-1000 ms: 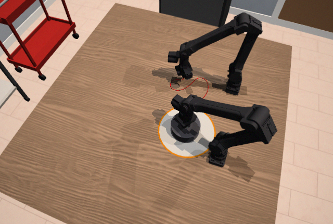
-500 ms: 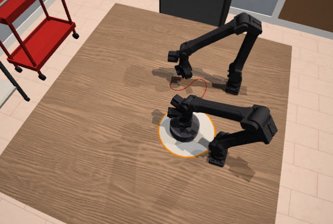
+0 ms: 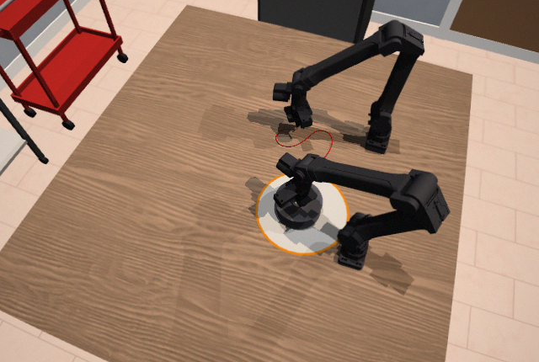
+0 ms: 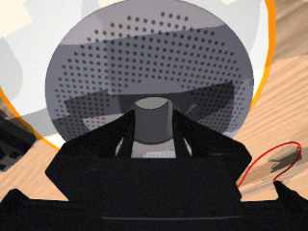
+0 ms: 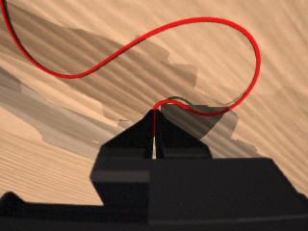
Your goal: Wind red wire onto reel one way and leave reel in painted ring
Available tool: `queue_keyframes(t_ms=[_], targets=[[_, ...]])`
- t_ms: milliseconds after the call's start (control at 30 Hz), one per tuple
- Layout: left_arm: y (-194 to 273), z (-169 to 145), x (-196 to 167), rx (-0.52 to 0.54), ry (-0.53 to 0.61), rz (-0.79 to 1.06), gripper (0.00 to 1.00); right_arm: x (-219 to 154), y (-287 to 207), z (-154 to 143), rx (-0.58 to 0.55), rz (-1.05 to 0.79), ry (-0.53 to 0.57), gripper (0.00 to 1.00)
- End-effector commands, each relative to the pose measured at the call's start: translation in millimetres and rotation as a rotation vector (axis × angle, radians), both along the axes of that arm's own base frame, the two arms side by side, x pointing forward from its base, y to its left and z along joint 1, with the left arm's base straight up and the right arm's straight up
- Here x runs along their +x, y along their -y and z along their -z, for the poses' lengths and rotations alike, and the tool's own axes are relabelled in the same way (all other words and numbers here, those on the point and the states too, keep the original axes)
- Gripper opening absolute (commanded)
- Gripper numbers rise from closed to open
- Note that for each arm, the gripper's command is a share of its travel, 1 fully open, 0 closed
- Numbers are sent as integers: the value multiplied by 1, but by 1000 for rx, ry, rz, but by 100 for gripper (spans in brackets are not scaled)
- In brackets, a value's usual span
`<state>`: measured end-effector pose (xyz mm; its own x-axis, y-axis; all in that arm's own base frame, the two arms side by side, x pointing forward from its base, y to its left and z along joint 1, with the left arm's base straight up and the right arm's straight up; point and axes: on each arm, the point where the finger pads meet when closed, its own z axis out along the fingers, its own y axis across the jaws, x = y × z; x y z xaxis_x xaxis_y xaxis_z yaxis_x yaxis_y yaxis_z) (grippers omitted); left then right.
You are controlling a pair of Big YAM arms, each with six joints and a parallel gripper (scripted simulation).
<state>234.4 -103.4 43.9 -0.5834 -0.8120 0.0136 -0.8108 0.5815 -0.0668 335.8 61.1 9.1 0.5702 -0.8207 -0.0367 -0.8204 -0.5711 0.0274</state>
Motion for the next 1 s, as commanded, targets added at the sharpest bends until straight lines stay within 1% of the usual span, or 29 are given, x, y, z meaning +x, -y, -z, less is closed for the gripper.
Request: queue_keyframes(t_ms=[0,200,333,467,533,567,667,933,967], targets=[[-3,9,-5,15,-25,-346,35,11,1,-7,11,1,35,0],[-3,9,-5,33,-61,-663,14,12,1,-9,8,-1,36,0],[-3,9,-5,33,-61,-663,0,13,1,-10,5,-3,37,0],[-3,9,-5,33,-61,-650,0,13,1,-11,4,-4,38,0],[-3,9,-5,35,-59,-574,0,14,0,-12,4,-5,38,0],[-3,9,-5,37,-58,-500,0,14,0,-12,4,-5,38,0],[-3,9,-5,45,-49,-175,0,14,0,-13,3,-6,38,0],[-3,9,-5,81,-13,278,0,16,-1,-16,3,-9,38,0],[-3,9,-5,81,-13,278,0,16,-1,-16,3,-9,38,0]])
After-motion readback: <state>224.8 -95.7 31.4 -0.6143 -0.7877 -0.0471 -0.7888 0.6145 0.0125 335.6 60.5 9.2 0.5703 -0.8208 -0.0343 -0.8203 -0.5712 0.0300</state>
